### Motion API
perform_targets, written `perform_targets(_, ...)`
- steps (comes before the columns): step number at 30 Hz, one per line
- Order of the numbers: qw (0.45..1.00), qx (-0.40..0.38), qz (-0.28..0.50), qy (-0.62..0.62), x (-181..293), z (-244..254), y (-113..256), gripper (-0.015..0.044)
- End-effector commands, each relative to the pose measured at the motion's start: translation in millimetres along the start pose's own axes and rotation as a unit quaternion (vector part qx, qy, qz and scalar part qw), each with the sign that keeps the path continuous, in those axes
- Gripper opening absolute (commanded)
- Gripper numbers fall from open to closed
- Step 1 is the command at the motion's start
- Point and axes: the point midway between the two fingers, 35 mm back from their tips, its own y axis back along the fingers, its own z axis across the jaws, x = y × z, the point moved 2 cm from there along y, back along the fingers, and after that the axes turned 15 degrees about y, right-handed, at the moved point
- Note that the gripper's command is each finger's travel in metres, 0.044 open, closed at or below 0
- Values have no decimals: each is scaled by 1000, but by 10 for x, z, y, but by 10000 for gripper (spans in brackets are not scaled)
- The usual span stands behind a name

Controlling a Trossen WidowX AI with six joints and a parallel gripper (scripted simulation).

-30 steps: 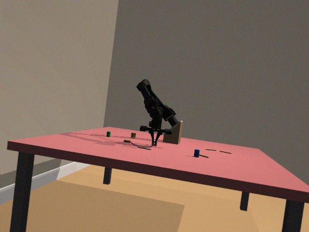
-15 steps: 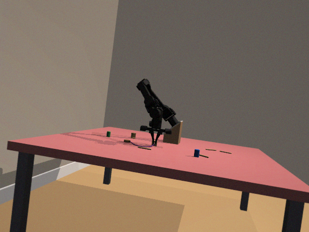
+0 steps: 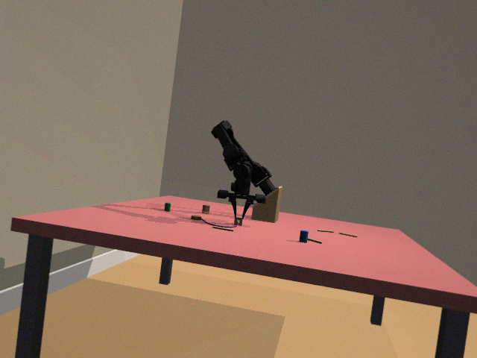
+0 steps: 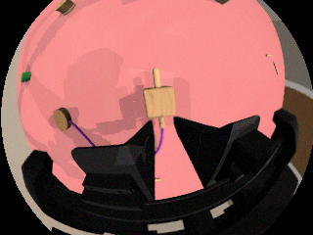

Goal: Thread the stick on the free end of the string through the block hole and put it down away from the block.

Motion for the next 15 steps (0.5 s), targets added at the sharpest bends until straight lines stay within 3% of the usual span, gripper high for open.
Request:
perform_targets(1,1000,-6,17,0,39,6,540,122)
perform_targets(8,1000,-11,22,11,52,13,603,122)
perform_targets(15,949,-16,16,316,-58,-17,609,122)
